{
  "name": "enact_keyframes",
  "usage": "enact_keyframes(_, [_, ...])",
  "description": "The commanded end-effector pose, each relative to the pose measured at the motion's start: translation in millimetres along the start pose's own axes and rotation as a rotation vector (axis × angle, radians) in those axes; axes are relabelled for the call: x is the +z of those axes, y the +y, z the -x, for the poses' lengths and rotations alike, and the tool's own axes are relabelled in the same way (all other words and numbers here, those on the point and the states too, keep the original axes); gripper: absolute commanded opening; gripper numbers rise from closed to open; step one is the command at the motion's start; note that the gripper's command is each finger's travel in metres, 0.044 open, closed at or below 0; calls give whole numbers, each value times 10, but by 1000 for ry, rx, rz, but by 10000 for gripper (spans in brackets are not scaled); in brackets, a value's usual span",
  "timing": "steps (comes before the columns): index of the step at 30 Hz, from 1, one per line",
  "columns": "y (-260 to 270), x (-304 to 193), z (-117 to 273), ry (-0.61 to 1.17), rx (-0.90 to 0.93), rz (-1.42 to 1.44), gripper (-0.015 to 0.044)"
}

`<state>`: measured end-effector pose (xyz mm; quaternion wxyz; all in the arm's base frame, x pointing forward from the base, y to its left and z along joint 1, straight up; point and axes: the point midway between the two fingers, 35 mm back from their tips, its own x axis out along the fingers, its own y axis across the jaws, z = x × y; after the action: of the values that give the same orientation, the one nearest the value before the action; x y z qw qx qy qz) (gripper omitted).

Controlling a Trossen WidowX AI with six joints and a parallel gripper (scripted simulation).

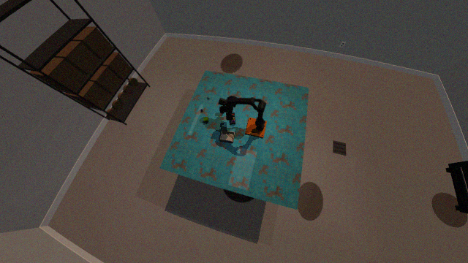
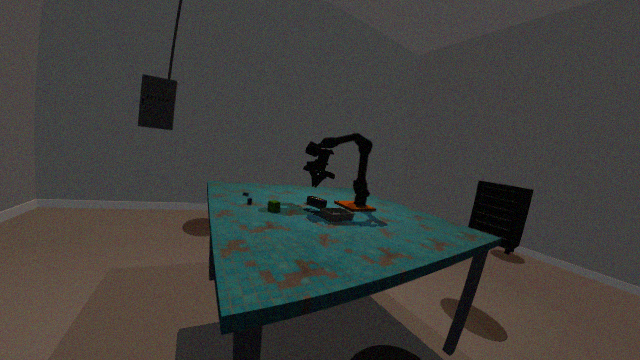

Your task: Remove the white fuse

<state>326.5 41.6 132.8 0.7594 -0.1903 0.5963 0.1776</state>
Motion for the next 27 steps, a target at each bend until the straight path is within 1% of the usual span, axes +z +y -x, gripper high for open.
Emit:
enact_keyframes(1, [-47,-405,-227,190,57,-13,72])
enact_keyframes(27, [-17,-448,-425,201,62,-13,72])
